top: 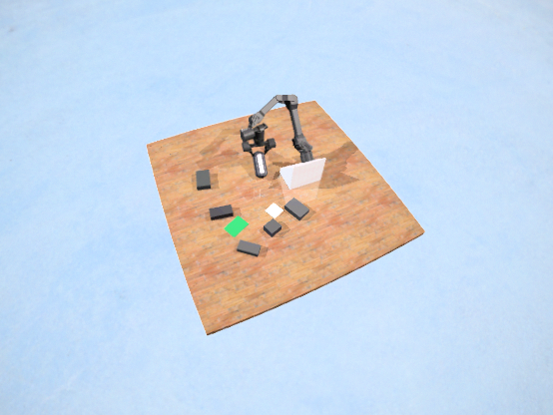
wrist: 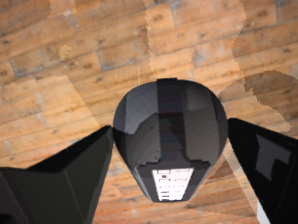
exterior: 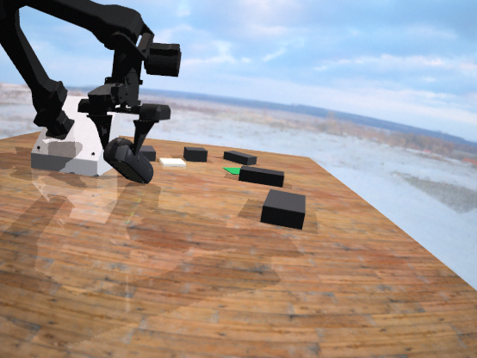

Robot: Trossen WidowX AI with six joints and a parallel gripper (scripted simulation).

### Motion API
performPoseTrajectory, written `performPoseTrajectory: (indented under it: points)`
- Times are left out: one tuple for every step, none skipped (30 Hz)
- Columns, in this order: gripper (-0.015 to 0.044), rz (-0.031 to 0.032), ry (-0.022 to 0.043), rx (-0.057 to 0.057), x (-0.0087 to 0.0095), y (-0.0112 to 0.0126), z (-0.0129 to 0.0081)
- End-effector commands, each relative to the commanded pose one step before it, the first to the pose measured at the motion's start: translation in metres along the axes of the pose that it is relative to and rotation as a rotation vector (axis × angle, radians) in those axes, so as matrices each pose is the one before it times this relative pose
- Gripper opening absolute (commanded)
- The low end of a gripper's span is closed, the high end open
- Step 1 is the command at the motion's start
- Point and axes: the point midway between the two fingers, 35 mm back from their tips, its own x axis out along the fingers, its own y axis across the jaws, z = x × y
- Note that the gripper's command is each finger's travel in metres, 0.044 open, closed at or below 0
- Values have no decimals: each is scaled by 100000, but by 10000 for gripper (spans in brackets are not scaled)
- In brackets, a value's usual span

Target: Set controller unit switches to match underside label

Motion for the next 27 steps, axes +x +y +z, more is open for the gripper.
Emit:
performPoseTrajectory:
  points:
    - [336, 160, 693, -83, -342, 61, -494]
    - [336, -2, 5, -1, -53, 0, -62]
    - [336, -2, 5, -1, -53, 0, -63]
    - [336, -2, 5, -1, -52, 0, -63]
    - [336, -2, 5, -1, -52, 0, -64]
    - [336, -2, 5, -1, -51, 0, -64]
    - [336, -2, 5, -1, -51, 0, -64]
    - [336, -2, 5, -1, -51, 0, -64]
    - [336, -2, 4, -1, -51, 0, -65]
    - [336, -2, 4, -1, -50, 0, -65]
    - [336, -2, 4, -1, -49, 0, -66]
    - [336, -2, 4, -1, -49, 0, -66]
    - [336, -2, 4, -1, -49, 0, -66]
    - [336, -2, 4, -1, -49, 0, -66]
    - [336, -2, 4, -1, -48, 0, -67]
    - [336, -2, 4, -1, -47, 0, -67]
    - [336, -2, 4, -1, -47, 0, -67]
    - [336, -2, 4, -1, -47, 0, -67]
    - [336, -2, 4, -1, -47, 0, -67]
    - [336, -2, 4, -1, -46, 0, -68]
    - [336, -2, 4, -1, -46, 0, -68]
    - [336, -2, 4, -1, -45, 0, -69]
    - [336, -2, 4, -1, -45, 0, -69]
    - [336, -2, 4, -1, -45, 0, -69]
    - [336, -2, 4, -1, -45, 0, -69]
    - [336, -2, 4, -1, -44, 0, -70]
    - [336, -2, 4, -1, -43, 0, -70]
